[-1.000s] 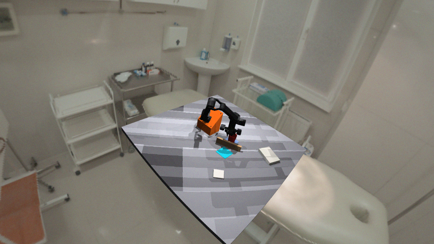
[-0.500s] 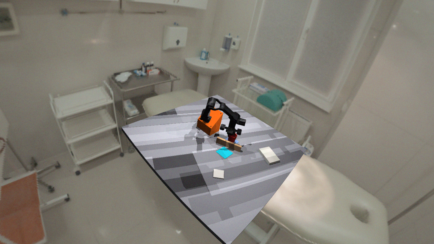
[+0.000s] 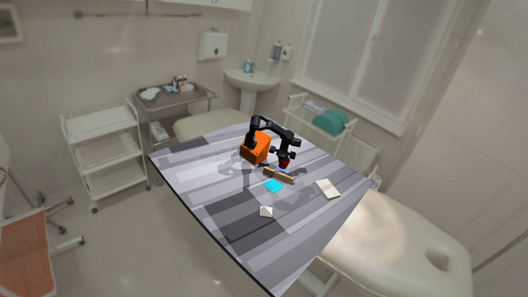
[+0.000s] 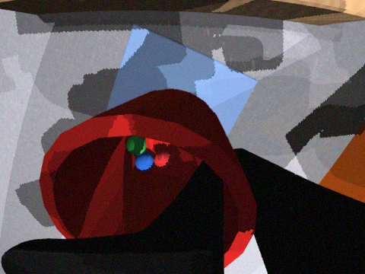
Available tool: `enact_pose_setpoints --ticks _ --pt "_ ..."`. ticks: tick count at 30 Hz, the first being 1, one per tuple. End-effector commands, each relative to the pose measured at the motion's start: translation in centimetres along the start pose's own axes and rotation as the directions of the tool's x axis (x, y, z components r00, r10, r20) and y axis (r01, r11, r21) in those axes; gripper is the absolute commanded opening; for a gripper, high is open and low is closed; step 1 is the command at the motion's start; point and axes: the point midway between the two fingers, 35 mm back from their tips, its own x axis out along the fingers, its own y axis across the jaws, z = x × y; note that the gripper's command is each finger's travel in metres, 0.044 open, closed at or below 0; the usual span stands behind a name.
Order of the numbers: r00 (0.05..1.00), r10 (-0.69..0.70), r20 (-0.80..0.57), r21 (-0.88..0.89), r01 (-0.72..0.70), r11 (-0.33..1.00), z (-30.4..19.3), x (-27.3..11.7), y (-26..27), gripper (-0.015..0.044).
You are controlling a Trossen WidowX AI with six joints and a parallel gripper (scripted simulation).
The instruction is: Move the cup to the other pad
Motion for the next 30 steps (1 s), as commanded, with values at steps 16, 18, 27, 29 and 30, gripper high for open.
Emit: enact_pose_setpoints --ticks 16,18,27,29,30 --pt "1.000 0.007 -0.001 0.005 -0.007 1.000 0.0 -3.5 -0.3 0.0000" --pt "1.000 0.005 0.002 0.001 -0.005 1.000 0.0 -3.3 -0.3 0.0000" --pt "1.000 0.005 0.002 0.001 -0.005 1.000 0.0 -3.3 -0.3 0.0000" --pt "1.000 0.005 0.002 0.001 -0.005 1.000 0.0 -3.3 -0.3 0.0000" --pt "1.000 0.005 0.002 0.001 -0.005 1.000 0.0 -3.3 -0.3 0.0000"
